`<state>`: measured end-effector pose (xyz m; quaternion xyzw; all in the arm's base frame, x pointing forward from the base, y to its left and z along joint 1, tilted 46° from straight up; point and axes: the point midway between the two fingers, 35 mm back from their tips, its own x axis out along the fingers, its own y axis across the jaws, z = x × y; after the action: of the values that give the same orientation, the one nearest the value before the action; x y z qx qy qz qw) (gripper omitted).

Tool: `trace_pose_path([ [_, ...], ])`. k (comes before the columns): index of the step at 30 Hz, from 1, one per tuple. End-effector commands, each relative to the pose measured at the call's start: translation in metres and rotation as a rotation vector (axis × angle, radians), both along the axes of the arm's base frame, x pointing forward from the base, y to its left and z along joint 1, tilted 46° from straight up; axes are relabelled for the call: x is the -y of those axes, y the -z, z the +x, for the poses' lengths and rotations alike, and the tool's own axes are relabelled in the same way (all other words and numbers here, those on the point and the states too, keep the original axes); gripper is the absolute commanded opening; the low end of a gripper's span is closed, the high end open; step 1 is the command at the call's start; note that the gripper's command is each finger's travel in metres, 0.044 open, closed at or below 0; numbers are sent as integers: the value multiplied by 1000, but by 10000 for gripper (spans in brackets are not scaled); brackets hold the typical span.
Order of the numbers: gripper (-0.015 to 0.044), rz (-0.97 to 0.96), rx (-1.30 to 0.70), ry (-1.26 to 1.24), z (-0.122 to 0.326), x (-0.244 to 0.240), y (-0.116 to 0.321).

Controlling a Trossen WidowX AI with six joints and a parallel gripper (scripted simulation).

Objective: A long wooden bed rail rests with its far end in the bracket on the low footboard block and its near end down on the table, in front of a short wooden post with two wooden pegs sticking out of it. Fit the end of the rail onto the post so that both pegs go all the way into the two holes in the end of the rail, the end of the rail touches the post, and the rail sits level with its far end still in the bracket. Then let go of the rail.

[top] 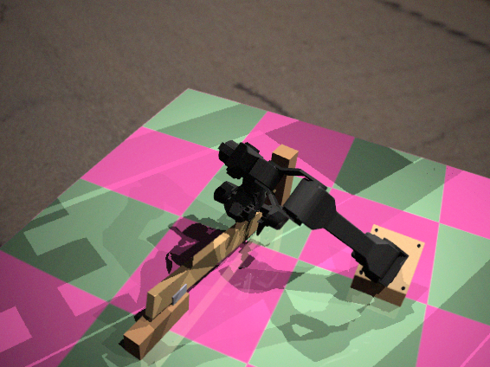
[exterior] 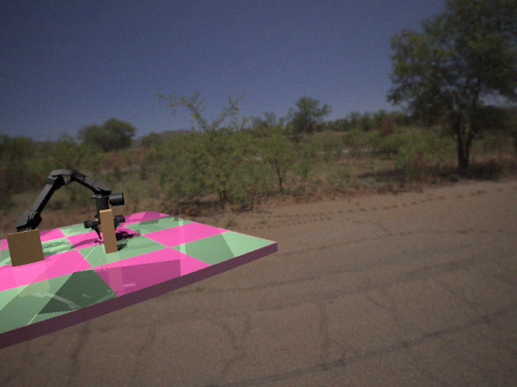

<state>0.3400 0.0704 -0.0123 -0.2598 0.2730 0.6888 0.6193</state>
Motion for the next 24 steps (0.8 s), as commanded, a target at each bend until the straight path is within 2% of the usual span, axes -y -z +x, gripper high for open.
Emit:
trace_pose_path([
  [1, 178, 5, -4, 4, -1, -1, 0],
  [5, 72, 5, -4, 4, -1, -1, 0],
  [12, 26, 5, -4, 4, -1, -1, 0],
  [13, 0, 5, -4, 4, -1, -1, 0],
  [24, 0, 5, -4, 4, -1, -1, 0],
])
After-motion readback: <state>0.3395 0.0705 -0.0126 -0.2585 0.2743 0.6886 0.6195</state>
